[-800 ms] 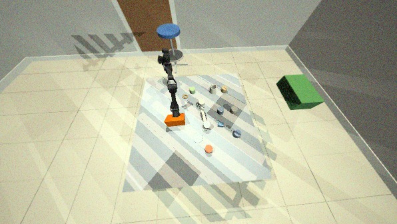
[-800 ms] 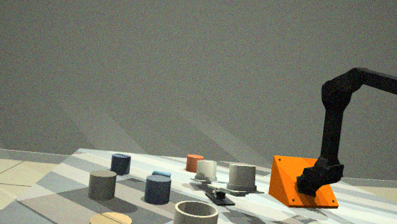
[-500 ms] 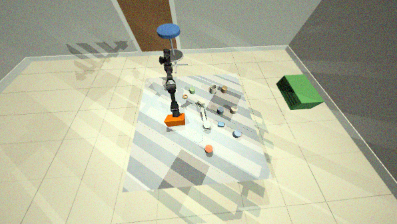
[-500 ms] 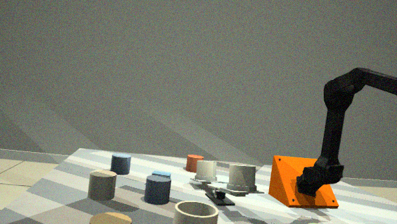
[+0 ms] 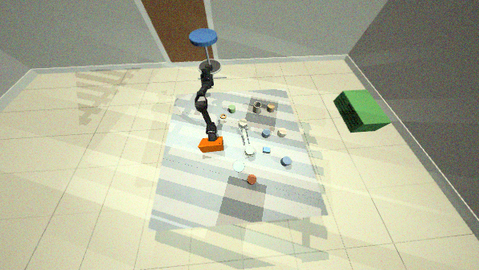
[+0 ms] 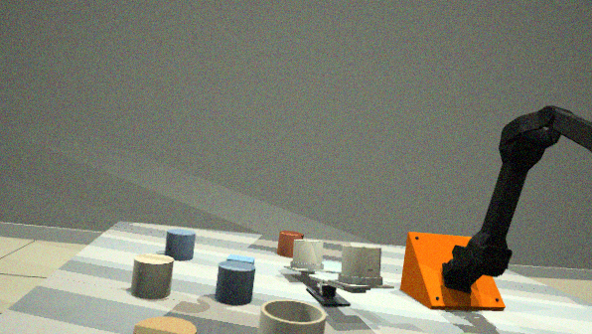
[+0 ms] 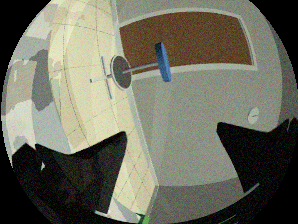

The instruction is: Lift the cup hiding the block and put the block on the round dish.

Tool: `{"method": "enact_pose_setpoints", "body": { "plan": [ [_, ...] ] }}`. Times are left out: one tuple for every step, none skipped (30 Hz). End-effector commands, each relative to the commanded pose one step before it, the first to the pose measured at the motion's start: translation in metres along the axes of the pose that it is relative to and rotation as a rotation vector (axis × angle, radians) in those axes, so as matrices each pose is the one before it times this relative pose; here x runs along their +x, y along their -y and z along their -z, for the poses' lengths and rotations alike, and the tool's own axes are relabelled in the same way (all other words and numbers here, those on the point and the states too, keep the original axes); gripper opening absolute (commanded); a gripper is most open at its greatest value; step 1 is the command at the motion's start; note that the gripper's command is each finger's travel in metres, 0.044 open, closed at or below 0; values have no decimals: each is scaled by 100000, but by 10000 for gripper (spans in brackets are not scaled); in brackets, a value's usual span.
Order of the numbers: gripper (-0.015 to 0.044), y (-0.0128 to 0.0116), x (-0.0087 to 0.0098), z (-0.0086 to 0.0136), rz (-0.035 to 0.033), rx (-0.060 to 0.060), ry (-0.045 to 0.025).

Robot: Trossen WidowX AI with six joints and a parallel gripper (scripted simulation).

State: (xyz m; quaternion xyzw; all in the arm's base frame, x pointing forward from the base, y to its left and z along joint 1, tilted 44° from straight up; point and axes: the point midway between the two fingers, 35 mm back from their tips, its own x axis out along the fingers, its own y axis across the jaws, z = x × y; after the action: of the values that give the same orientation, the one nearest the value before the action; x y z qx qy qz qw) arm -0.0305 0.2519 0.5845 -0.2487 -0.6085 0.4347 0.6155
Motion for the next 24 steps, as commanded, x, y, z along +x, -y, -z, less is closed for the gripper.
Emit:
{"method": "enact_pose_setpoints", "body": {
  "plan": [
    [440, -2235, 404, 2332, -7212, -2056, -6268],
    [440, -438, 103, 607, -1567, -550, -1622],
    [440, -433, 102, 617, -1562, -502, -1645],
    [440, -429, 101, 626, -1557, -454, -1668],
    [440, -427, 103, 635, -1559, -411, -1684],
    [440, -434, 112, 642, -1583, -383, -1681],
    [440, -459, 134, 657, -1662, -380, -1678],
    [440, -468, 144, 670, -1697, -348, -1684],
    [440, -468, 149, 678, -1706, -303, -1689],
    [440, -465, 149, 688, -1705, -250, -1702],
    [440, -459, 148, 698, -1698, -193, -1719],
    [440, -453, 146, 707, -1690, -136, -1734],
    [440, -447, 144, 717, -1681, -78, -1748],
    [440, -441, 141, 726, -1672, -20, -1762],
    [440, -434, 139, 734, -1662, 38, -1774],
    [440, -428, 137, 743, -1652, 96, -1786],
    [440, -366, 86, 716, -1472, 66, -1798],
    [440, -359, 84, 719, -1456, 114, -1797],
    [440, -354, 82, 724, -1446, 163, -1803],
    [440, -349, 80, 729, -1436, 212, -1809],
    [440, -344, 77, 734, -1425, 261, -1813],
    [440, -339, 75, 739, -1414, 310, -1817],
    [440, -334, 73, 744, -1403, 359, -1820],
    [440, -328, 70, 748, -1391, 408, -1822]
  ]
}}
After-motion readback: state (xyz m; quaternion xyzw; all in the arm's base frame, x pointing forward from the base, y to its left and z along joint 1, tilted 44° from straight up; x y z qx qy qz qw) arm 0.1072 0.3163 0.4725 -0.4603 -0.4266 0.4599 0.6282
